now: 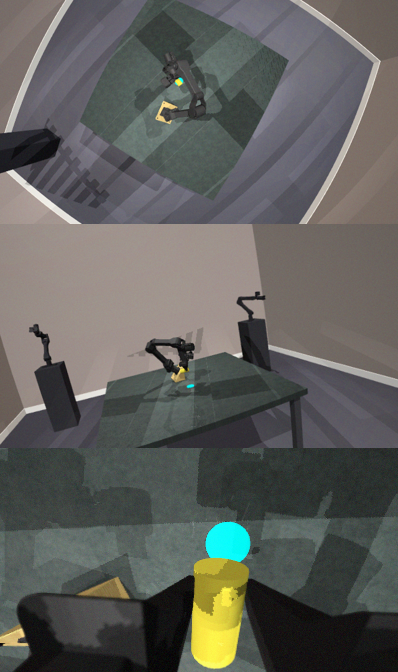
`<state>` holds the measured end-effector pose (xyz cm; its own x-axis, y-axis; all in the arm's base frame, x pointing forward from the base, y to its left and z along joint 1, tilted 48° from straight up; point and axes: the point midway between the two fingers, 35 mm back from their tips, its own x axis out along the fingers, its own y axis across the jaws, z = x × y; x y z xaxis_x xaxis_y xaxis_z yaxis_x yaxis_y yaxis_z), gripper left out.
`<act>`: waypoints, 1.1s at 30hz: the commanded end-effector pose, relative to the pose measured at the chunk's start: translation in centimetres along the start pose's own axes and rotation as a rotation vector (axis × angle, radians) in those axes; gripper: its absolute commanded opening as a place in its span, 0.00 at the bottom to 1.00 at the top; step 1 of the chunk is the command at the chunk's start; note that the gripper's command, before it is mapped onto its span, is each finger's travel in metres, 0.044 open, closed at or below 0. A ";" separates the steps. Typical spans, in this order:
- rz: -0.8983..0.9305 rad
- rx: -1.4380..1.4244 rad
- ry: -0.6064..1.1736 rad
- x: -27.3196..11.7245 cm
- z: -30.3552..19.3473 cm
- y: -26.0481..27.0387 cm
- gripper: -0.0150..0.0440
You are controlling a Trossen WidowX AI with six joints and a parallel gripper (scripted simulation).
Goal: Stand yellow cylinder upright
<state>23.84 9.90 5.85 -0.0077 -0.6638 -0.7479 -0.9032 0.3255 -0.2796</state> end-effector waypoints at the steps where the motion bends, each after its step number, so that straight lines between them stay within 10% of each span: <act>1: 0.025 -0.001 -0.024 0.1 -0.2 0.2 0.43; 33: 0.185 0.002 -0.194 1.4 -0.8 0.9 0.43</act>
<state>22.90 8.72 4.98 -0.0876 -0.4762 -0.8750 -0.8935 0.4259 -0.1423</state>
